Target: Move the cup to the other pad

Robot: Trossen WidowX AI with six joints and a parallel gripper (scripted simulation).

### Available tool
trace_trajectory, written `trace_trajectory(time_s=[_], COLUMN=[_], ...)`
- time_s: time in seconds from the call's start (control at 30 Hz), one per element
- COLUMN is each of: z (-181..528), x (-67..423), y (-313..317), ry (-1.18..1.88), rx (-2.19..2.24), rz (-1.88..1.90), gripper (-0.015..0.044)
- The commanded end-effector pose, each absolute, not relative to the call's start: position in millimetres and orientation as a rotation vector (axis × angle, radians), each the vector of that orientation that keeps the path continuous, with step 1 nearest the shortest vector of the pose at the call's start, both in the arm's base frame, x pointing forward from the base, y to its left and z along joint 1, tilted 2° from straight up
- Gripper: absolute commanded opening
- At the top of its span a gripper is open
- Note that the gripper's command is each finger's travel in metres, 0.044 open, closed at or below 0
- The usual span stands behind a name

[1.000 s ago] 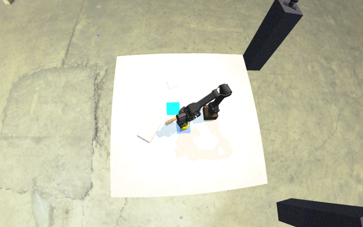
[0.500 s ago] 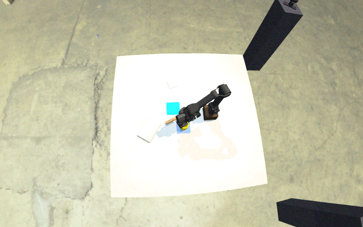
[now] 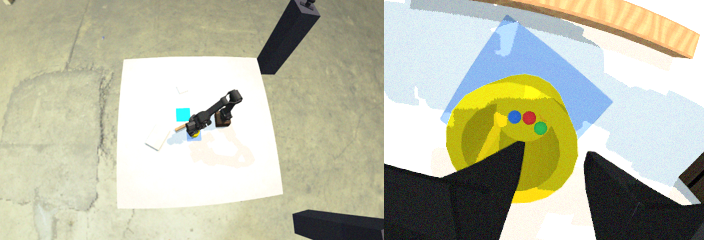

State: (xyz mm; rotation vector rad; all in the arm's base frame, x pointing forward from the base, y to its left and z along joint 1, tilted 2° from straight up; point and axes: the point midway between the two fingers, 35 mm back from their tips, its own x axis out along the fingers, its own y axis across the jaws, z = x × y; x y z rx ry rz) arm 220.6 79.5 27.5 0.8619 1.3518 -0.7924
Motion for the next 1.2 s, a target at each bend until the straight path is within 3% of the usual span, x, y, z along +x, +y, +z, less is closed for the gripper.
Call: trace_trajectory(time_s=[0.0,0.8,1.17], z=[17.3,-3.9,-2.0], x=[218.3,217.1,218.2], y=[77.6,76.5,77.7], ry=[1.357,1.358,1.356], rx=[0.852,0.852,0.860], rz=[-0.806,-0.806,-0.802], gripper=[0.0167,0.0167,0.0093])
